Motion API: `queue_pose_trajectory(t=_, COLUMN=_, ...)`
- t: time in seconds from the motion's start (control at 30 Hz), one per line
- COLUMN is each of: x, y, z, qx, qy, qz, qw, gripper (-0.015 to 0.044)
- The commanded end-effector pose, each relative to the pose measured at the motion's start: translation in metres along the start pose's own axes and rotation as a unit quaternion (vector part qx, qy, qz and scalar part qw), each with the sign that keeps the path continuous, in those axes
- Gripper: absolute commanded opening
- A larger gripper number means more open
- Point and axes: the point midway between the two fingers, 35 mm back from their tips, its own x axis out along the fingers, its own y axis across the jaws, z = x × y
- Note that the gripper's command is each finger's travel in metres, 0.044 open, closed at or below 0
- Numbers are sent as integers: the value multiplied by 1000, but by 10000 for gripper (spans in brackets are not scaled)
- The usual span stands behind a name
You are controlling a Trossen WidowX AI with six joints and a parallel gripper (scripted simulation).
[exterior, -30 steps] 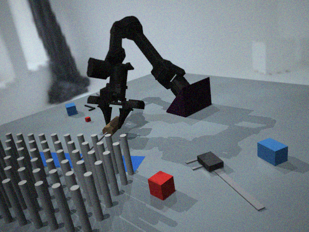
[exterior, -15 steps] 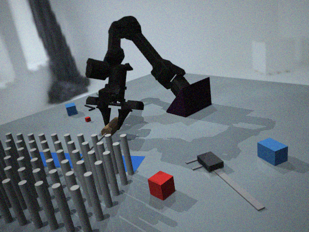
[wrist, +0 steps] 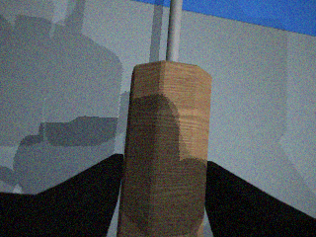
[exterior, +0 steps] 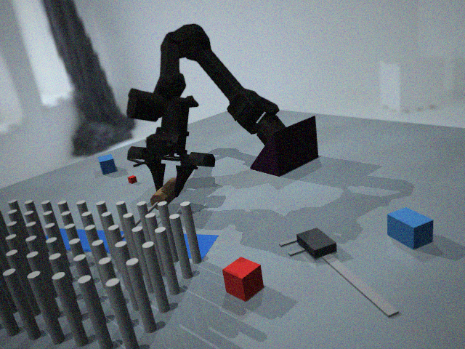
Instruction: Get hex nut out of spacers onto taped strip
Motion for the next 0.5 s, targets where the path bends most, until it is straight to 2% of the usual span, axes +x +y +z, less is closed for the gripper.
queue_pose_trajectory(t=0.0, x=0, y=-3, z=4, qx=5, qy=-2, qz=-4, qw=1000, gripper=0)
queue_pose_trajectory(t=0.47, x=4, y=-3, z=11, qx=5, qy=-2, qz=-4, qw=1000, gripper=0)
